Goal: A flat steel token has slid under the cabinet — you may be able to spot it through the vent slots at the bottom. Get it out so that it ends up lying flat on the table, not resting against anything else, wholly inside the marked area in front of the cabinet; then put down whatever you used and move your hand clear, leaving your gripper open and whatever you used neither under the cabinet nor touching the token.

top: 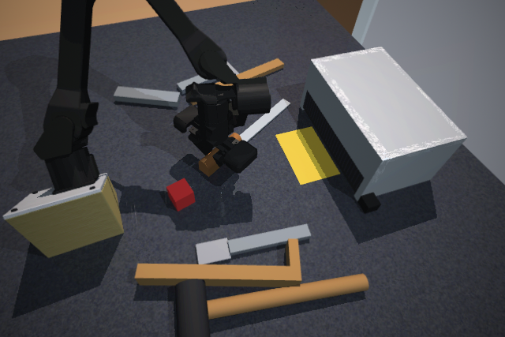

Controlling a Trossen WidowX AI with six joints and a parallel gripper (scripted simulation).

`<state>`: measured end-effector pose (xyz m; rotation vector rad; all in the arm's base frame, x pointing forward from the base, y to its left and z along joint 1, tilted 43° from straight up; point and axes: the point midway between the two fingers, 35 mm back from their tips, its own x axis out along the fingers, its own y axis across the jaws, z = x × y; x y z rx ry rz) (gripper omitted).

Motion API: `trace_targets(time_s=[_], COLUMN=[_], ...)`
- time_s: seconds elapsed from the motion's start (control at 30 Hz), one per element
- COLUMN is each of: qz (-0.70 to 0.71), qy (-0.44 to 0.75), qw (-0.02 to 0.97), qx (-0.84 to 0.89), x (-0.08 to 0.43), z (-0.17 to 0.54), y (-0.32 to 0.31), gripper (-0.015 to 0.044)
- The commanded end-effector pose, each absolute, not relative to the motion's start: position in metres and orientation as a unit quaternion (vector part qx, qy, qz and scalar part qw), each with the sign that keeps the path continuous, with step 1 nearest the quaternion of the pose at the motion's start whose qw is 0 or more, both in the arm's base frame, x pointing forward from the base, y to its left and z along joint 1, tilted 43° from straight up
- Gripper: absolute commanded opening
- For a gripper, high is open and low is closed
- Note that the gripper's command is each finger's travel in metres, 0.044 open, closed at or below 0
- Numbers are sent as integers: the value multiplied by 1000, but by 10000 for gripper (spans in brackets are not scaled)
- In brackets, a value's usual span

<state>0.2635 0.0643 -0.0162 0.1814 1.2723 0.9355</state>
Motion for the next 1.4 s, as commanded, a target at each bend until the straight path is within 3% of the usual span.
trace_targets(time_s=[0.0, 1.37], qz=[421, 421], qy=[570, 569], qw=[702, 701], qx=[81, 82], x=[261, 247], z=[-12, 15], y=[68, 96], gripper=[0, 0])
